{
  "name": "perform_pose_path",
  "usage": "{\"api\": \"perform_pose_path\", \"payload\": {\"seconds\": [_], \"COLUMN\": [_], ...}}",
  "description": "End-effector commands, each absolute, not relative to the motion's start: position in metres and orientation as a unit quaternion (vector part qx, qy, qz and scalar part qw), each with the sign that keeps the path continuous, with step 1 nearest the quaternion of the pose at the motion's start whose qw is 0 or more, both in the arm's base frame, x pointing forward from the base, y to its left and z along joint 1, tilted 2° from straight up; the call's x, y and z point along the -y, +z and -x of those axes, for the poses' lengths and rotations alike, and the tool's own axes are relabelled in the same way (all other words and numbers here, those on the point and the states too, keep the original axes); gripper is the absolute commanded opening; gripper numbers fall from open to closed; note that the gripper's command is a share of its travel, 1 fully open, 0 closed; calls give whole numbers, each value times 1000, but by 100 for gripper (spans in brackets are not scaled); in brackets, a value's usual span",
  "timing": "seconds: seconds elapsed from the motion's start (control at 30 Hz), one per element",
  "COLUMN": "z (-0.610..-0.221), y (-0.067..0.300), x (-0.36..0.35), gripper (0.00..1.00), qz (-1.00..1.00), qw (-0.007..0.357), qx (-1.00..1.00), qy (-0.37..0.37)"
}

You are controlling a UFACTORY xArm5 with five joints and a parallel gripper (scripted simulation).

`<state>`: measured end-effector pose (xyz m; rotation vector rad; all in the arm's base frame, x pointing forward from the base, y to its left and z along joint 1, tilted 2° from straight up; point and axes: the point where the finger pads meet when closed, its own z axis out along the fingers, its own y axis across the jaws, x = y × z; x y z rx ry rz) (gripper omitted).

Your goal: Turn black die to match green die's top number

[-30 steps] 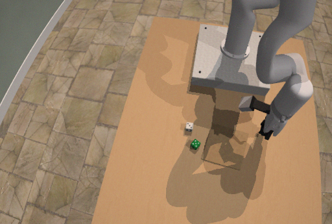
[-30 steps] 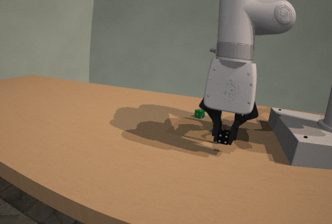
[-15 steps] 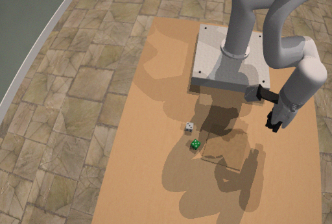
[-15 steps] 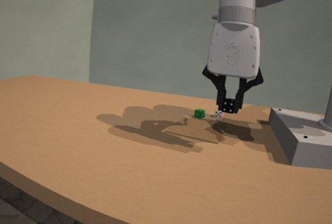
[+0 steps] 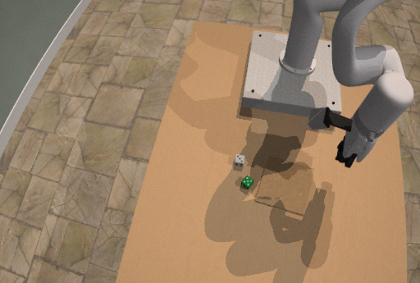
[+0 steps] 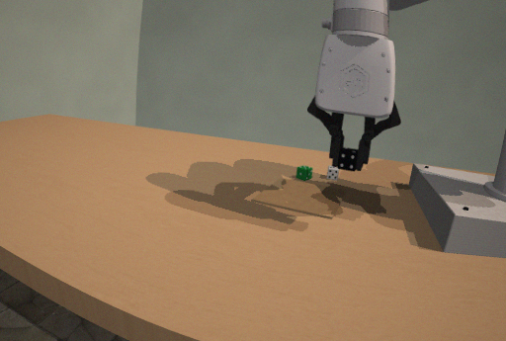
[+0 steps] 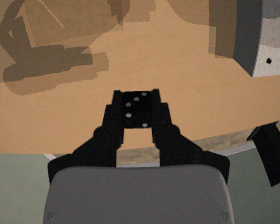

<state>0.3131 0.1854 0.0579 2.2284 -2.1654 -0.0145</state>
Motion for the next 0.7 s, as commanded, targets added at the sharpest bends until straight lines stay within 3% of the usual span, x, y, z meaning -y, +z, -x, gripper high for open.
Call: {"api": "perform_pose_path", "payload": {"seconds": [0.0, 0.67], "z": [-320, -356], "y": [59, 57], "x": [-182, -151], "gripper": [21, 21], "qz": [-747, -907], "qw": [15, 11], "qx": [664, 421], "qy": [-5, -10]}}
